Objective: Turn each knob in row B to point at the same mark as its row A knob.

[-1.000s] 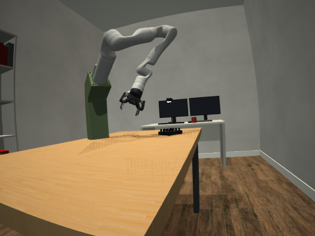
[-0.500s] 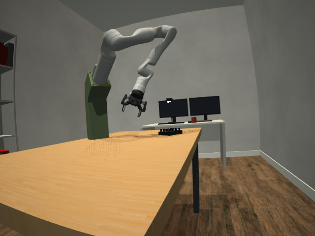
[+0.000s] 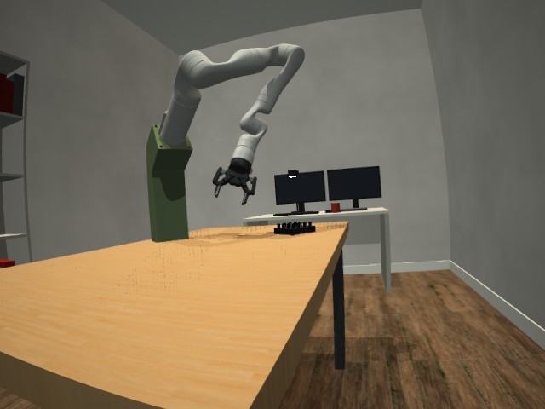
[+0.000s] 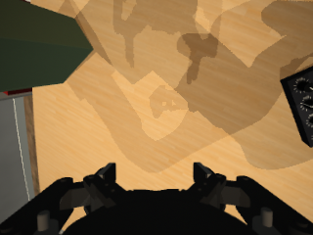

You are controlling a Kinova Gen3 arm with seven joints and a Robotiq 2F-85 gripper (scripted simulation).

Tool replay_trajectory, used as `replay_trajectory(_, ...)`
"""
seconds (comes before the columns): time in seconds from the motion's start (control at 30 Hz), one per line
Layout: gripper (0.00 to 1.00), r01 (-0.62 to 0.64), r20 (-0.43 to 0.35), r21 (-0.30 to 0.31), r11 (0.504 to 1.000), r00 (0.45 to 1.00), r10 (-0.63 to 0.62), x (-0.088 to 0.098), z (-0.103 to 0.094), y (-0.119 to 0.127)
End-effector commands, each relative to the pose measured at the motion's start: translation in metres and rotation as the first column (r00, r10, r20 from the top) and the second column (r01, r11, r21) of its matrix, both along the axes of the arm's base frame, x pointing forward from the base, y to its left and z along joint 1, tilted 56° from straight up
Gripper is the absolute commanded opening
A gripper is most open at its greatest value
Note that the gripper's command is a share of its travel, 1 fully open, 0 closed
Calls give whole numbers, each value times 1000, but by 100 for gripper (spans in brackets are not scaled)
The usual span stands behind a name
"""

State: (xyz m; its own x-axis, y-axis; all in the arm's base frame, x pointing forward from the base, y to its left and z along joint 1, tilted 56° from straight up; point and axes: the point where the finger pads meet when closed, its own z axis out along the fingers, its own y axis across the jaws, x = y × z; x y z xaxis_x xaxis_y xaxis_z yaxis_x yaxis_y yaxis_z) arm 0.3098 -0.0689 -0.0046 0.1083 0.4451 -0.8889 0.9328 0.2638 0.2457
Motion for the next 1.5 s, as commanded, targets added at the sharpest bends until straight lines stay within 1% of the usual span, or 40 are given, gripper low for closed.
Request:
replay_trajectory(0.0, 100, 2, 30, 20, 1000, 1000, -2, 6, -1, 2)
replay_trajectory(0.13, 100, 2, 30, 20, 1000, 1000, -2, 6, -1, 2)
replay_trajectory(0.17, 100, 7, 69, 50, 999, 998, -11, 12, -2, 4)
replay_trajectory(0.43, 100, 7, 69, 50, 999, 998, -11, 12, -2, 4)
replay_trajectory(0.47, 100, 12, 107, 80, 997, 994, -20, 19, -4, 6)
replay_trajectory(0.63, 100, 12, 107, 80, 997, 994, -20, 19, -4, 6)
replay_trajectory(0.67, 100, 15, 144, 109, 994, 989, -31, 26, -5, 9)
replay_trajectory(0.83, 100, 15, 144, 109, 994, 989, -31, 26, -5, 9)
replay_trajectory(0.87, 100, 17, 179, 139, 990, 983, -42, 33, -6, 12)
replay_trajectory(1.1, 100, 17, 179, 139, 990, 983, -42, 33, -6, 12)
replay_trajectory(1.13, 100, 18, 213, 168, 986, 976, -54, 39, -7, 14)
replay_trajectory(1.33, 100, 18, 213, 168, 986, 976, -54, 39, -7, 14)
replay_trajectory(1.37, 100, 18, 245, 198, 980, 967, -67, 46, -8, 17)
replay_trajectory(1.47, 100, 18, 245, 198, 980, 967, -67, 46, -8, 17)
